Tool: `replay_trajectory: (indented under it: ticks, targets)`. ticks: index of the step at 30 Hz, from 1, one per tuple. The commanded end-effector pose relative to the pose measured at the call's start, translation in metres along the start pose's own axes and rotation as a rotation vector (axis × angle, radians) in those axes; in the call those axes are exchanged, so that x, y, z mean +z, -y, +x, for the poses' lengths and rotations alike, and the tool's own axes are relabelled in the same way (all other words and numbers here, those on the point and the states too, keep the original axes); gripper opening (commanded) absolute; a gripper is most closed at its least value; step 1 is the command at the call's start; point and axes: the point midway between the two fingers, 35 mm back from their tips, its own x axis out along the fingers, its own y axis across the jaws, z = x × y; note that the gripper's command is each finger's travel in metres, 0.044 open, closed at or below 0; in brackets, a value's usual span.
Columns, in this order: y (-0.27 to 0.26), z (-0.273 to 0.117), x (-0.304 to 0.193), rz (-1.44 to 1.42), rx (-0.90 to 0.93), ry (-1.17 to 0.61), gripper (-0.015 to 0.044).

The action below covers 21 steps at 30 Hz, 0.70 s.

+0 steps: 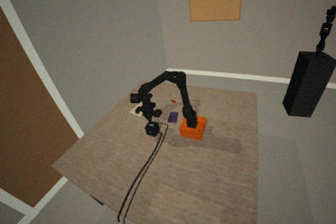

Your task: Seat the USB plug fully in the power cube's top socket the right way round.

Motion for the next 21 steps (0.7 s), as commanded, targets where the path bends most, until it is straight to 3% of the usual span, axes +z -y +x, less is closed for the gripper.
replay_trajectory:
  ticks: [1,21]
  targets:
    - [0.0000,0.0009,-0.0008,-0.003,-0.001,-0.006,0.0000]
    - [0.0000,0.0033,-0.0006,-0.003,-0.001,-0.006,0.0000]
